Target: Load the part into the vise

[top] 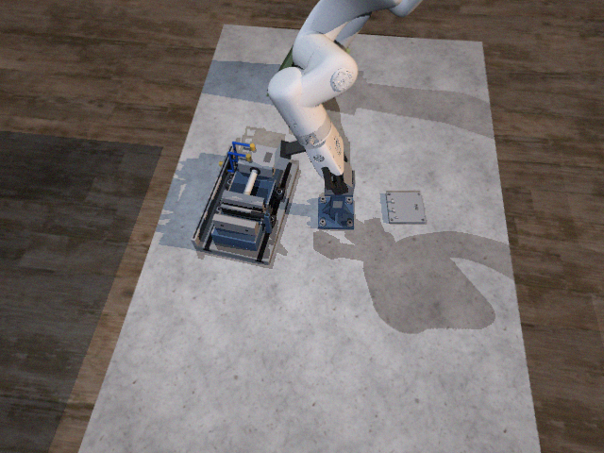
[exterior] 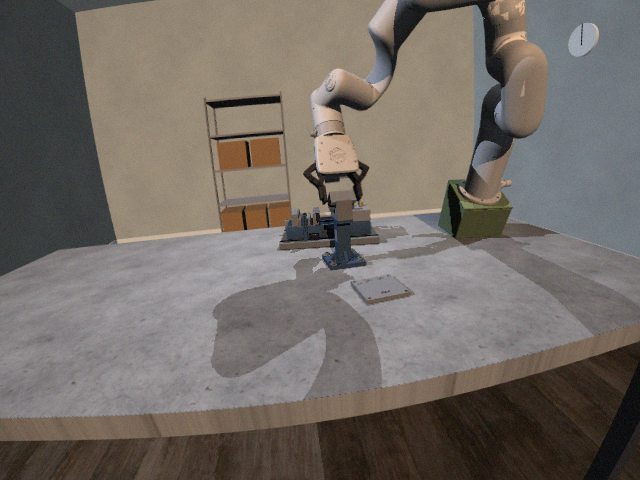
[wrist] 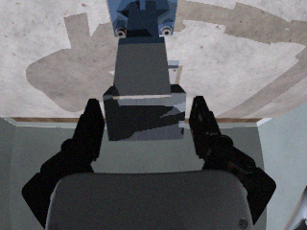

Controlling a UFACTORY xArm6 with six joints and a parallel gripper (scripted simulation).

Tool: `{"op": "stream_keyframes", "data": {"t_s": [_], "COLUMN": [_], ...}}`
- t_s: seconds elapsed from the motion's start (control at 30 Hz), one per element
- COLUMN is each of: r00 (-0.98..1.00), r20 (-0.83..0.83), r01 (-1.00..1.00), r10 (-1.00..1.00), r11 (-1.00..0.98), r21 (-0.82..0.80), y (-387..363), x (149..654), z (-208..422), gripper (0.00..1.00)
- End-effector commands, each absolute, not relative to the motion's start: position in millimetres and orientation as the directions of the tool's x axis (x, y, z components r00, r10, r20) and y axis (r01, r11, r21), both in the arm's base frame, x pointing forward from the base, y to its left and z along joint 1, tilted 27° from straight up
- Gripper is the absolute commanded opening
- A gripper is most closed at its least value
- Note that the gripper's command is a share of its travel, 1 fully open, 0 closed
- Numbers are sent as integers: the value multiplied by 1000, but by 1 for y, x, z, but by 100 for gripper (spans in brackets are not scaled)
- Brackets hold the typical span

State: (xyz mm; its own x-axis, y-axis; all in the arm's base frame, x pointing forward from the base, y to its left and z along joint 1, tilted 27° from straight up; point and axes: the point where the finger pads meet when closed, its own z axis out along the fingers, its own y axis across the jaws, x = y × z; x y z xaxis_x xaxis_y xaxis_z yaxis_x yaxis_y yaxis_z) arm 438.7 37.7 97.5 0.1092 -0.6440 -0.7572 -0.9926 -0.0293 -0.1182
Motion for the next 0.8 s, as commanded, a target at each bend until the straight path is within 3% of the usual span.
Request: {"op": "stream_keyframes", "data": {"t_s": [0.0, 0.77], "r00": [107, 84], "r20": [-725, -490], "r01": [-992, -992], "r10": [-680, -868], "r11": [-28, -28], "r21": [-120, -120], "y": [37, 40], "x": [439, 439], "z": [99, 101], "gripper": [89, 89]}}
